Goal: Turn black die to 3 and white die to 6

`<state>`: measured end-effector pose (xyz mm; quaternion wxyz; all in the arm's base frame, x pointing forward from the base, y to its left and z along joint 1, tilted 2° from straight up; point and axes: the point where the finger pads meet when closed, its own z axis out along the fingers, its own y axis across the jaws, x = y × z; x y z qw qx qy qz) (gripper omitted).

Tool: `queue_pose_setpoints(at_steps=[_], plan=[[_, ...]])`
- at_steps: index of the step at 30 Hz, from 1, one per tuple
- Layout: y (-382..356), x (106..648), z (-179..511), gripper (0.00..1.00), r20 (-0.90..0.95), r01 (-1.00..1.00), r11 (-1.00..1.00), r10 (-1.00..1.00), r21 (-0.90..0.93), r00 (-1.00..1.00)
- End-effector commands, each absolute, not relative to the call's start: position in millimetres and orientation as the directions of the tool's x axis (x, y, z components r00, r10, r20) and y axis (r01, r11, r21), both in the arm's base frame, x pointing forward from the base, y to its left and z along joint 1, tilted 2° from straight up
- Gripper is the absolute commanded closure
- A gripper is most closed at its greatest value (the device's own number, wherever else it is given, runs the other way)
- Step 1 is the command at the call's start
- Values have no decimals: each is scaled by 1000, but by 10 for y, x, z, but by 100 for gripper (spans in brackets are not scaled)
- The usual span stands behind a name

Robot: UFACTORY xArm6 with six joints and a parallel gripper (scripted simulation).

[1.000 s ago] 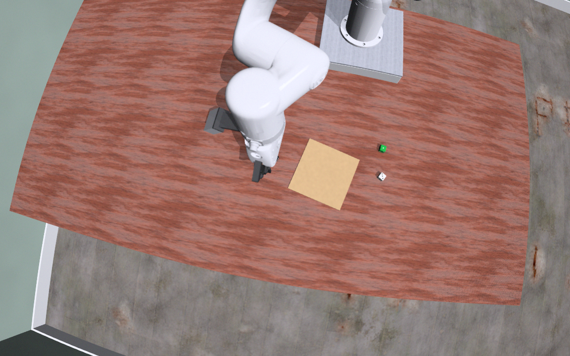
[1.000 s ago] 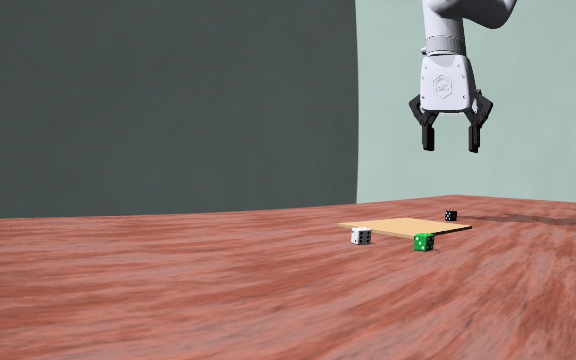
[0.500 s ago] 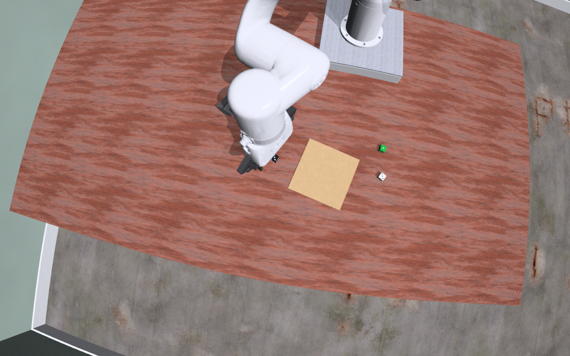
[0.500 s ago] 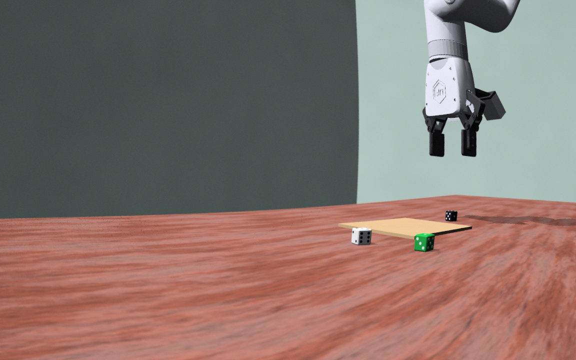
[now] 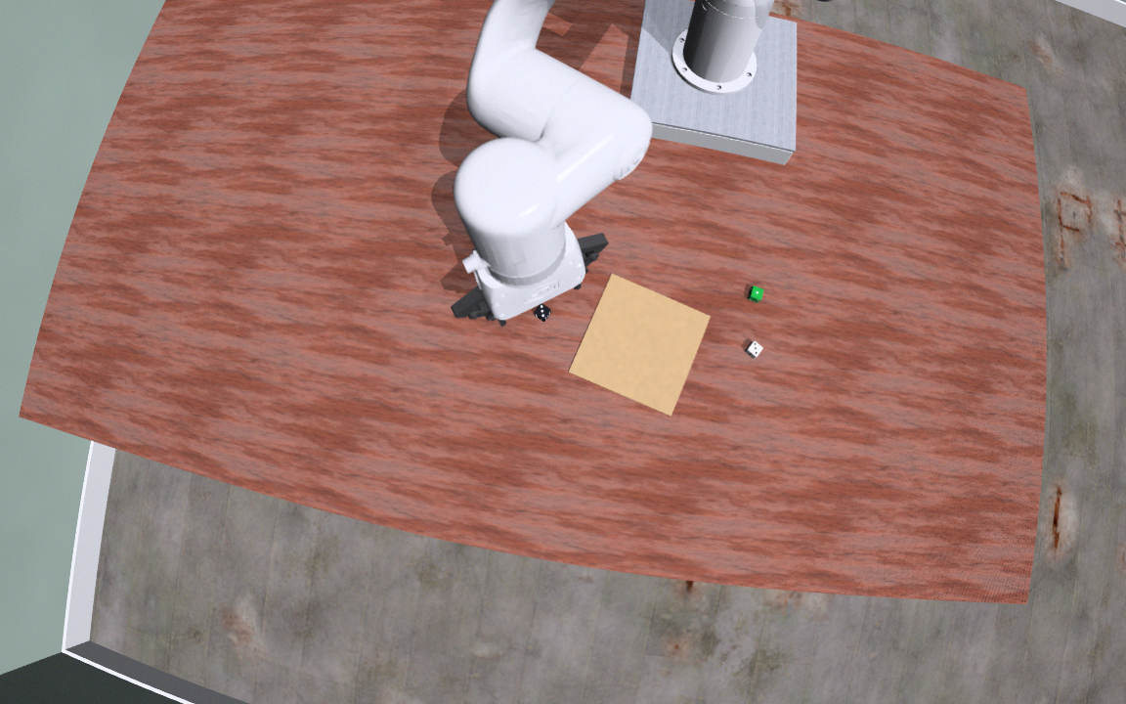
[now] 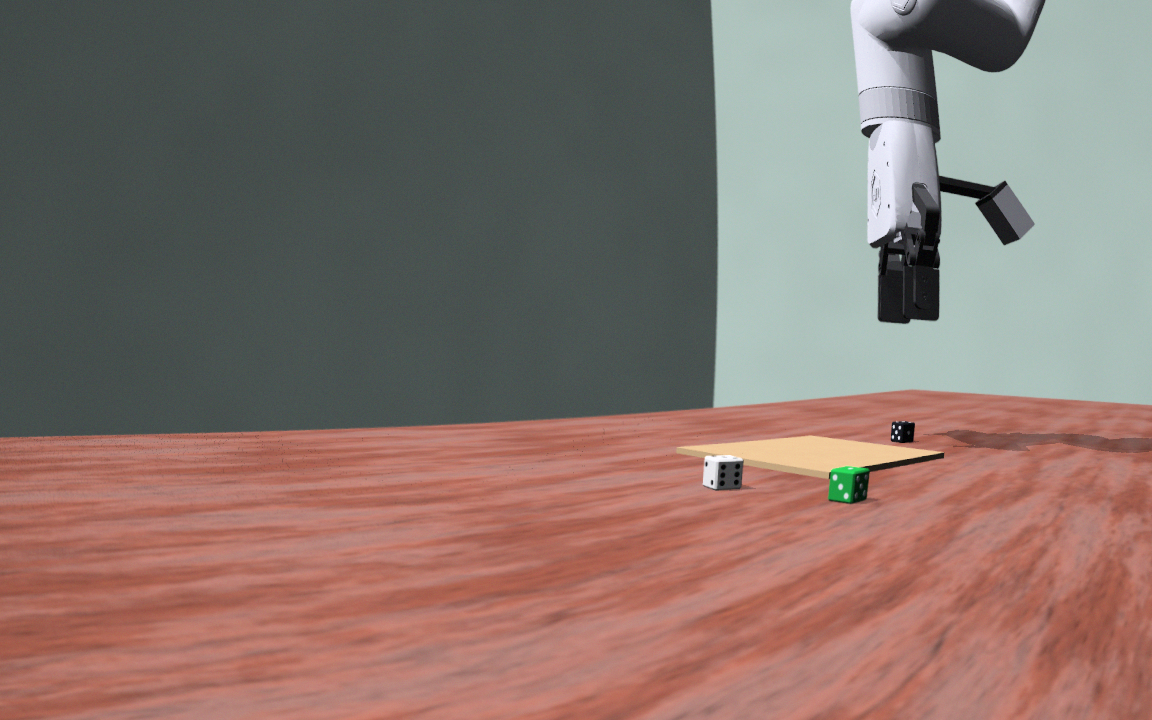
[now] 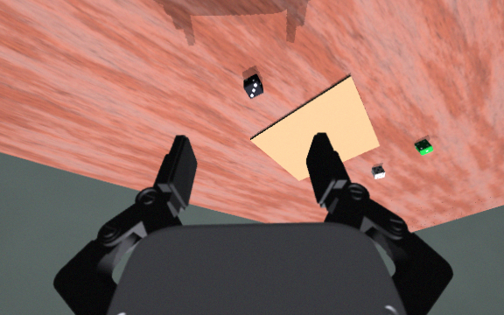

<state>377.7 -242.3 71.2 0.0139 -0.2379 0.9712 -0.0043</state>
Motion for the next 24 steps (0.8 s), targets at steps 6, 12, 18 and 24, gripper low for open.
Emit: queue_pose_setpoints(at_steps=[6, 12, 18, 24], plan=[[-2420, 3771, 673, 0, -21, -153, 988, -153, -20, -988], [-2416, 3764, 653, 0, -23, -36, 999, -36, -17, -999], [-2410, 3752, 622, 0, -26, 150, 989, 149, -12, -988], [-2405, 3742, 595, 0, -28, 306, 952, 306, -8, -952]])
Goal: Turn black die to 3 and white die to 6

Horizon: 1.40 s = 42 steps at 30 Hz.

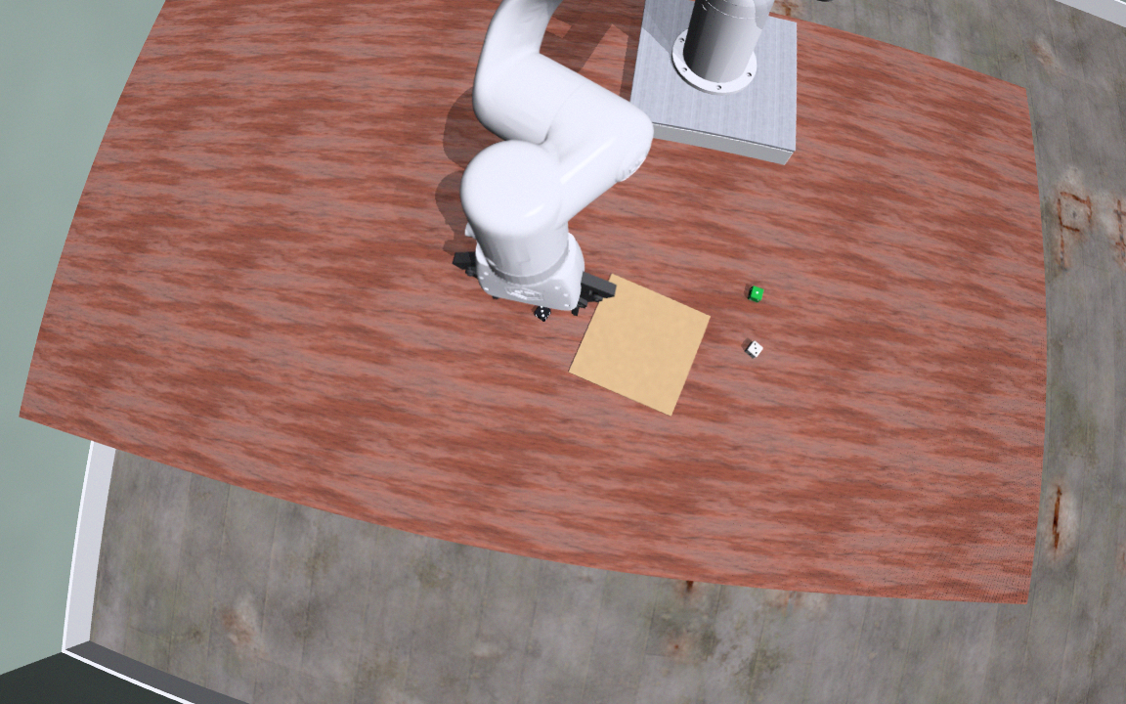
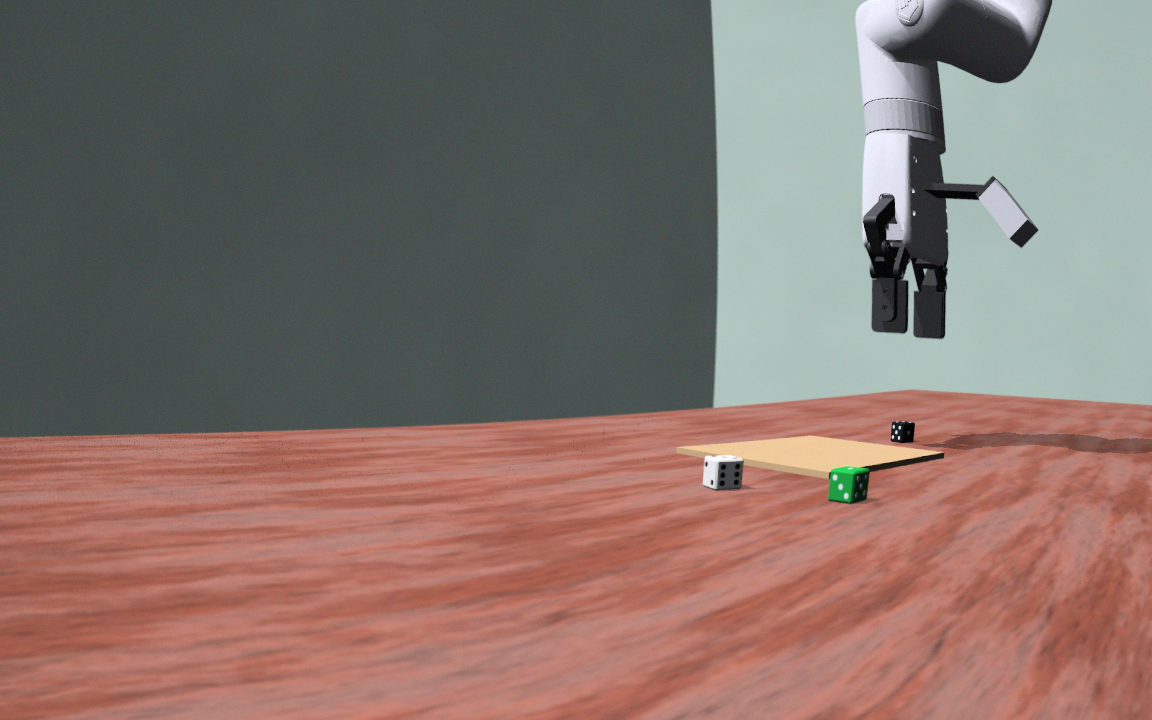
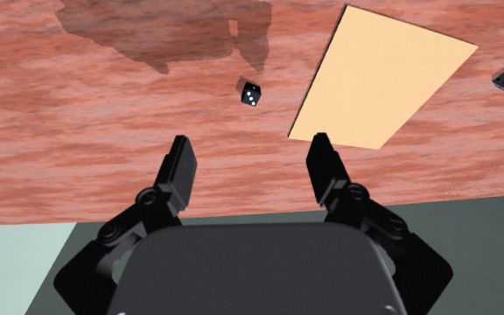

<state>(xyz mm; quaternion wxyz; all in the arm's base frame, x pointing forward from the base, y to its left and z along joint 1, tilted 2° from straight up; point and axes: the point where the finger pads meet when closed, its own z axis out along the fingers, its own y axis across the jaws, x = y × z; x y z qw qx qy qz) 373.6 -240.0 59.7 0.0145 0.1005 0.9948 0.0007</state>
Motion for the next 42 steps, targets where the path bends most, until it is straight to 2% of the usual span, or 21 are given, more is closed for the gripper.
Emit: queue_pose_setpoints(at_steps=[1, 10, 11, 42], plan=[[-2404, 3742, 593, 0, -28, 320, 947, 320, -8, -947], [-2403, 3740, 588, 0, -28, 349, 937, 349, -7, -937], [-2403, 3740, 588, 69, -28, 349, 937, 349, -7, -937], [-2403, 3740, 588, 69, -28, 349, 937, 349, -7, -937]])
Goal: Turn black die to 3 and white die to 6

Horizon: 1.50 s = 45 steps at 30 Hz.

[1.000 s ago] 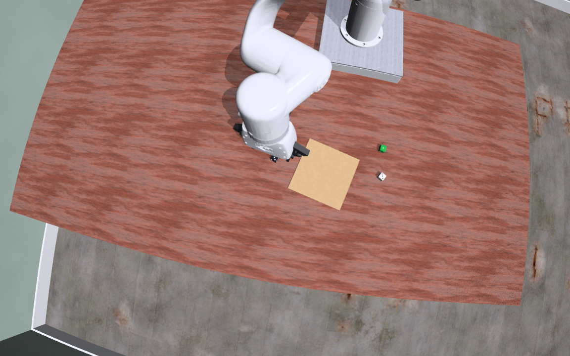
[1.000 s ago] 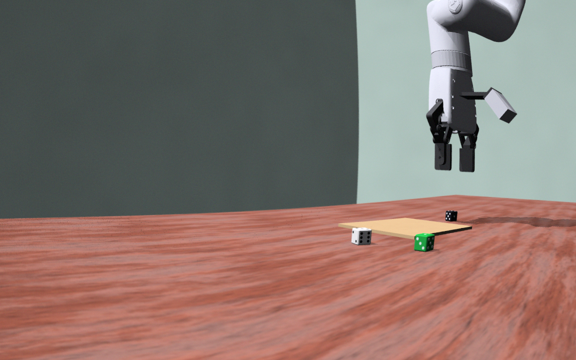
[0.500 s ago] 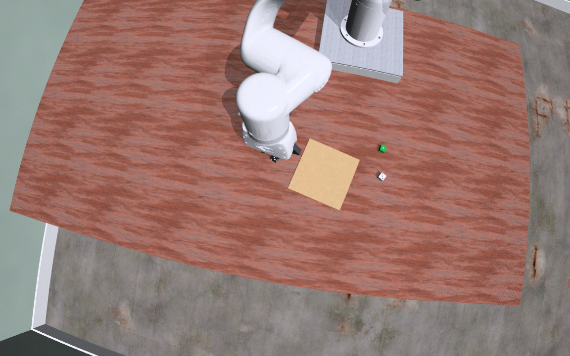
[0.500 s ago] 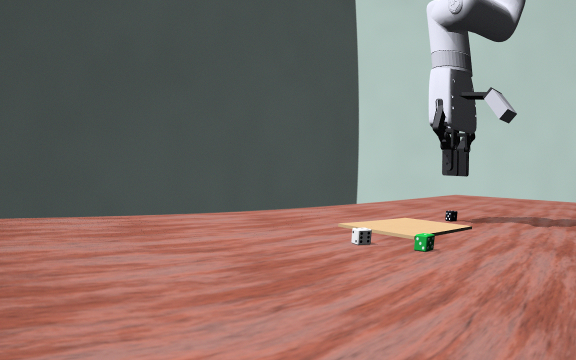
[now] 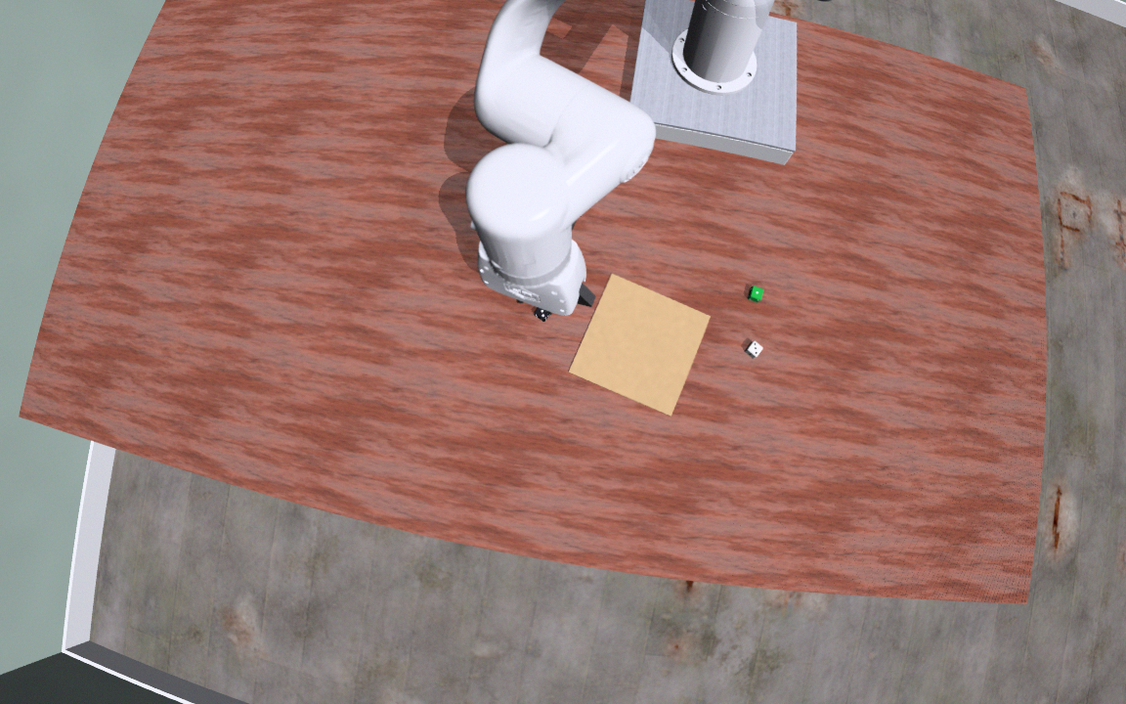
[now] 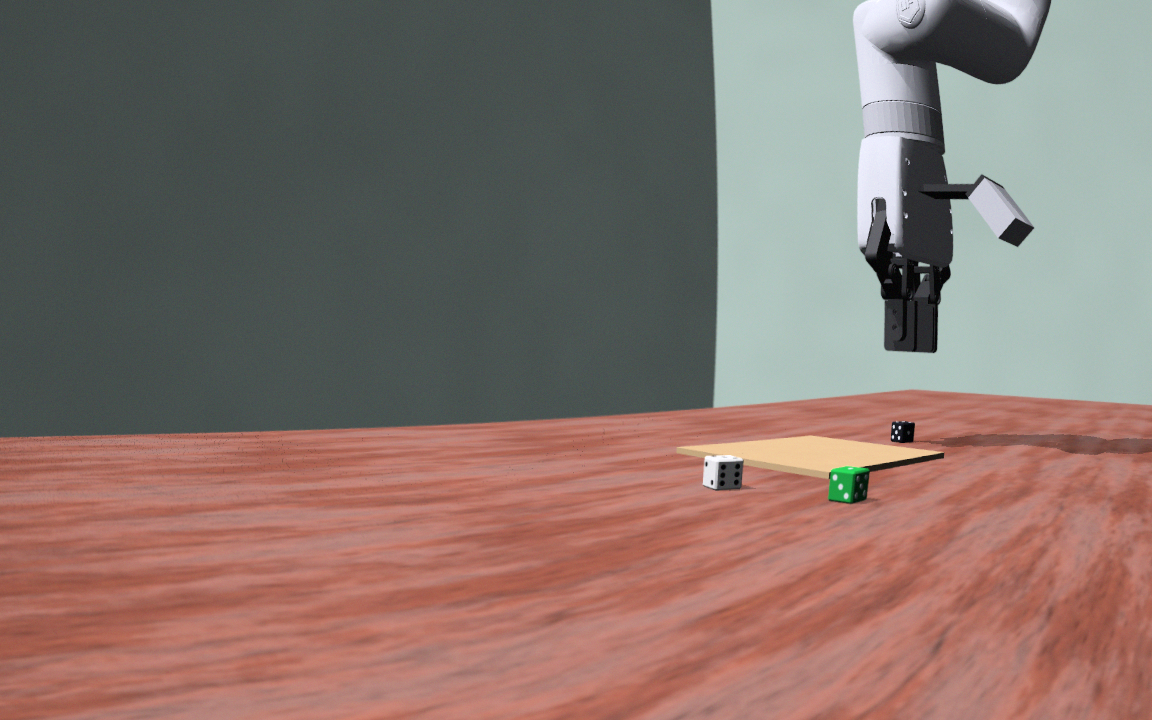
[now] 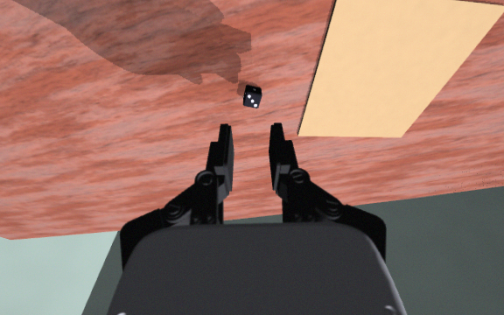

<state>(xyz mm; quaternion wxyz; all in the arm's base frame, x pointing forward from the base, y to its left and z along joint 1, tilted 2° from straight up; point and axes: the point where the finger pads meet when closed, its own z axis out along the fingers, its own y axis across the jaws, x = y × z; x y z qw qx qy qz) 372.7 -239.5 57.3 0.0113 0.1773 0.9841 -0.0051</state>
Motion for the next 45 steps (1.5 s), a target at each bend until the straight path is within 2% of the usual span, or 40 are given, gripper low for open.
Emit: queue_pose_setpoints(at_steps=[1, 45], plan=[[-2403, 3740, 588, 69, -28, 349, 937, 349, -7, -937], [-2405, 3752, 188, 69, -28, 349, 937, 349, -7, -937]])
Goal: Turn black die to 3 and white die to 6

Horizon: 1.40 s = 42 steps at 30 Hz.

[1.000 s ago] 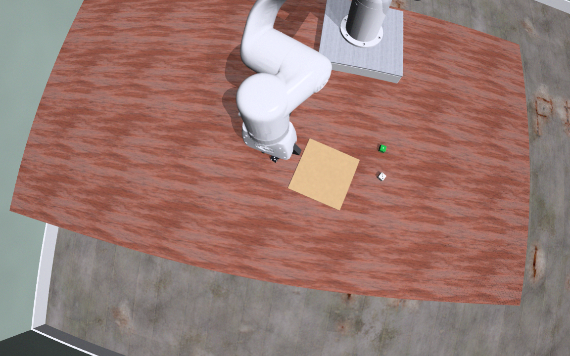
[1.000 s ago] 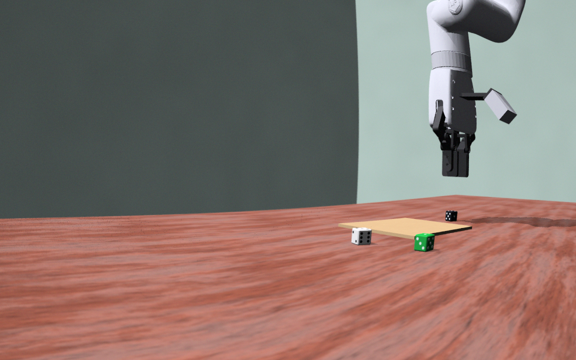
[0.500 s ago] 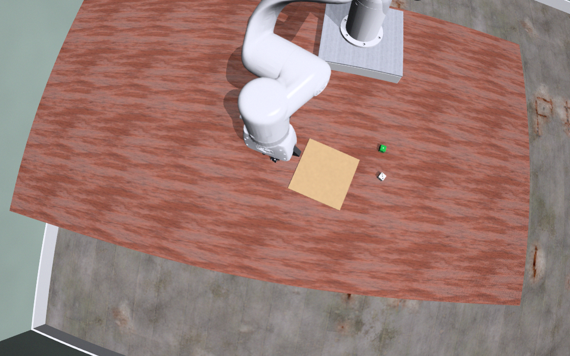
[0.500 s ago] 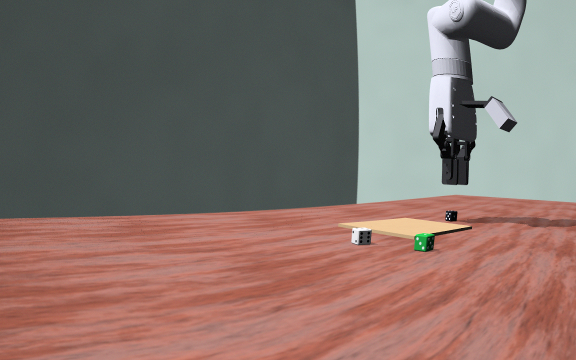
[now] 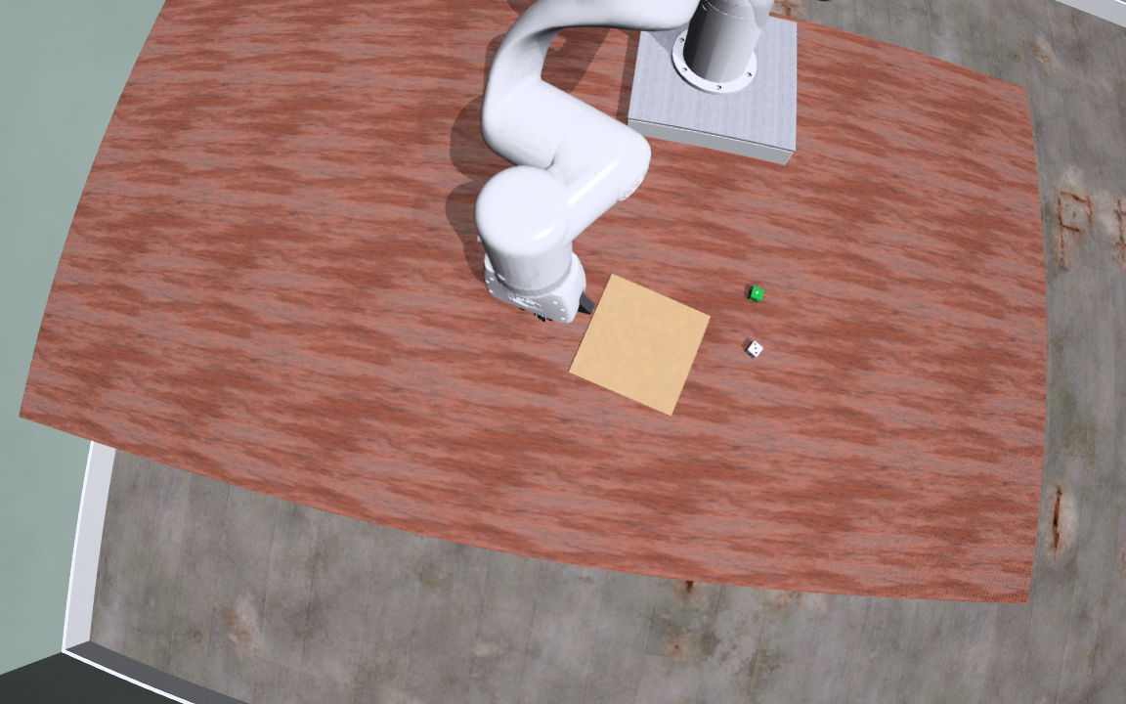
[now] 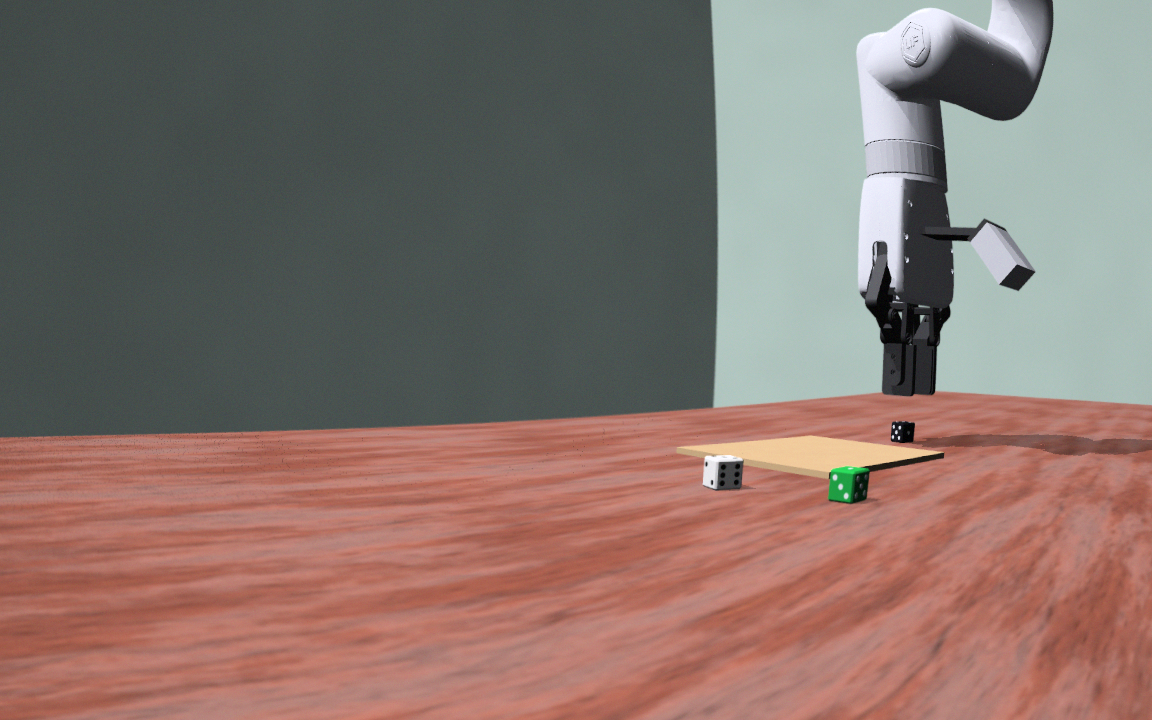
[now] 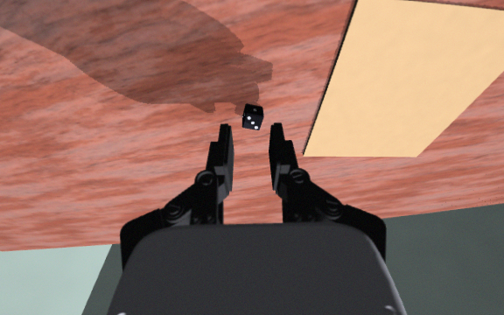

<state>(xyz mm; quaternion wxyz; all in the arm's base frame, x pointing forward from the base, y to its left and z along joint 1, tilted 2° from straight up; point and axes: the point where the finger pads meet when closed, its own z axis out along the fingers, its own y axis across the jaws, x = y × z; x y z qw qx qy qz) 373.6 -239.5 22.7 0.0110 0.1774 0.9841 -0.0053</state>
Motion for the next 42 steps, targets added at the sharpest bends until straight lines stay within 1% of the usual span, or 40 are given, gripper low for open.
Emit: queue_pose_setpoints(at_steps=[1, 16, 42], plan=[[-2405, 3752, 188, 69, -28, 349, 937, 349, -7, -937], [-2405, 3756, 74, 69, -28, 349, 937, 349, -7, -937], [-2405, 3756, 67, 69, -28, 349, 937, 349, -7, -937]])
